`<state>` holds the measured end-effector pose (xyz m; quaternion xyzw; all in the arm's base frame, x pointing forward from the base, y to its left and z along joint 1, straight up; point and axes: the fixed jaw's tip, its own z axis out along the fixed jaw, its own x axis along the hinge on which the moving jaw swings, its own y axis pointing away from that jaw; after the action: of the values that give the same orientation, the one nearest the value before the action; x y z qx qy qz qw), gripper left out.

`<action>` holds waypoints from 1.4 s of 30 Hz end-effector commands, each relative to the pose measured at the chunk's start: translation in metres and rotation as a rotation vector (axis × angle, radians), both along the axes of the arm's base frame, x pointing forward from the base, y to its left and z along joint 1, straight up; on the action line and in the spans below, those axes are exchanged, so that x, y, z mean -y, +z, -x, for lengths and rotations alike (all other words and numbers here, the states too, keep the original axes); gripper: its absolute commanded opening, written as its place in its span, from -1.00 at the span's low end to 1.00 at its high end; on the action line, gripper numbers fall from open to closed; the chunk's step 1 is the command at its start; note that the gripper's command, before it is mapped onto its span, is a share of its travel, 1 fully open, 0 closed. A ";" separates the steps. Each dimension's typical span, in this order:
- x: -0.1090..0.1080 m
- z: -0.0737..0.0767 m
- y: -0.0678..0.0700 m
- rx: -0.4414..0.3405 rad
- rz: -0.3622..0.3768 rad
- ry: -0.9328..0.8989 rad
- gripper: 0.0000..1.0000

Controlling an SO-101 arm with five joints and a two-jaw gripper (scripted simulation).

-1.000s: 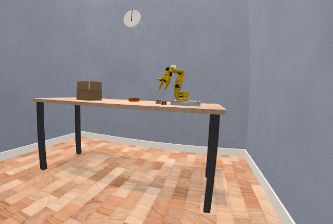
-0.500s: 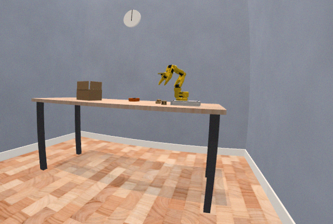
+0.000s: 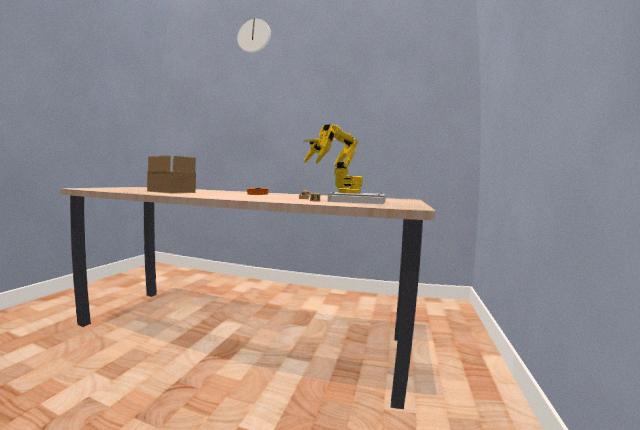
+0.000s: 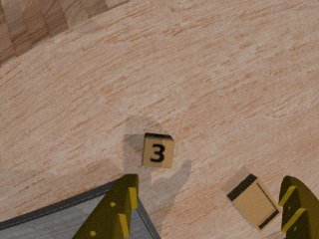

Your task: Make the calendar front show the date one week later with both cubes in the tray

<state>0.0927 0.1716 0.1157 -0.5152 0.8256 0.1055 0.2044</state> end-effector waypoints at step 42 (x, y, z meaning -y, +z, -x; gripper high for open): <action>0.017 -0.003 -0.024 0.482 0.290 1.091 -0.30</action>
<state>0.0944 0.1559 0.0932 -0.8806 0.4160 -0.0265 0.2252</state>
